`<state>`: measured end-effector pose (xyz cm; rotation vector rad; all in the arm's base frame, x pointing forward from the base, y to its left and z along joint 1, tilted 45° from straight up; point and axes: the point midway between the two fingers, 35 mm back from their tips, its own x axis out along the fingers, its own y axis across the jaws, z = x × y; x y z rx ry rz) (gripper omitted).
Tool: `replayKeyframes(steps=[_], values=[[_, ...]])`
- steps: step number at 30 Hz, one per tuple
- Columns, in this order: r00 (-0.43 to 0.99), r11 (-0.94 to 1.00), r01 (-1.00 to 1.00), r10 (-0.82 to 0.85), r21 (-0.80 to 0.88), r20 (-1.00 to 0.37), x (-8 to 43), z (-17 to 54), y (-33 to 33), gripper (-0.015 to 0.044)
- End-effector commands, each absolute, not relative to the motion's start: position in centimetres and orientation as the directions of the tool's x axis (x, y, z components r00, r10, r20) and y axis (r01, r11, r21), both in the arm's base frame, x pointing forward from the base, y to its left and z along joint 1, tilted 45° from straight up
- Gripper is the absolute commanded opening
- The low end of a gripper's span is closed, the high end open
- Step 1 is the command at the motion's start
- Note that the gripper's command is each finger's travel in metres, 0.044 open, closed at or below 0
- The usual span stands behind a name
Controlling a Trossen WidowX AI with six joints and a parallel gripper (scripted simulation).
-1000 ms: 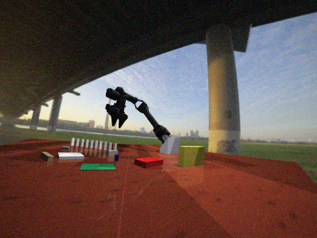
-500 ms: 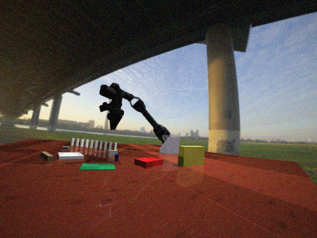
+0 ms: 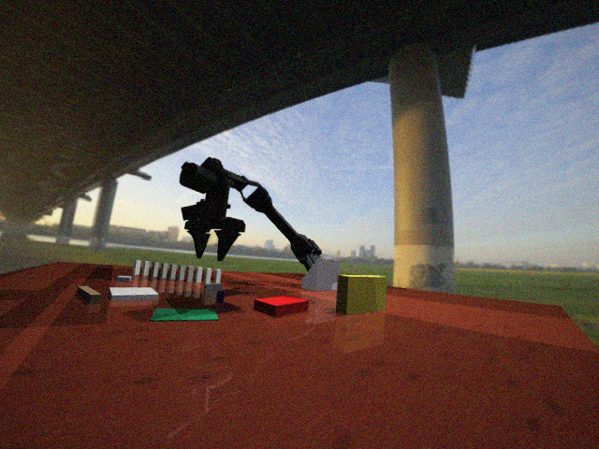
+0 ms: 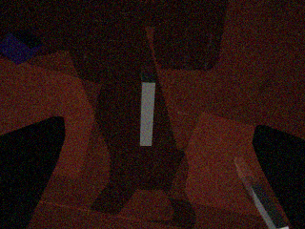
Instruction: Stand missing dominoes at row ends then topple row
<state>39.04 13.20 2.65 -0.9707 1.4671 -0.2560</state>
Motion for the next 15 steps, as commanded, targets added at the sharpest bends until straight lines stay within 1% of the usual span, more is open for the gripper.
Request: replayKeyframes(steps=[1,7,15], values=[[0.151,0.613,-0.414,-0.683,-0.673,-0.715,39.5,1.0,12.1,0.0440],[0.152,0.611,-0.413,-0.685,-0.675,-0.713,40.0,-2.0,9.0,0.0440],[0.152,0.611,-0.413,-0.685,-0.676,-0.712,39.9,-2.6,8.6,0.0440]])
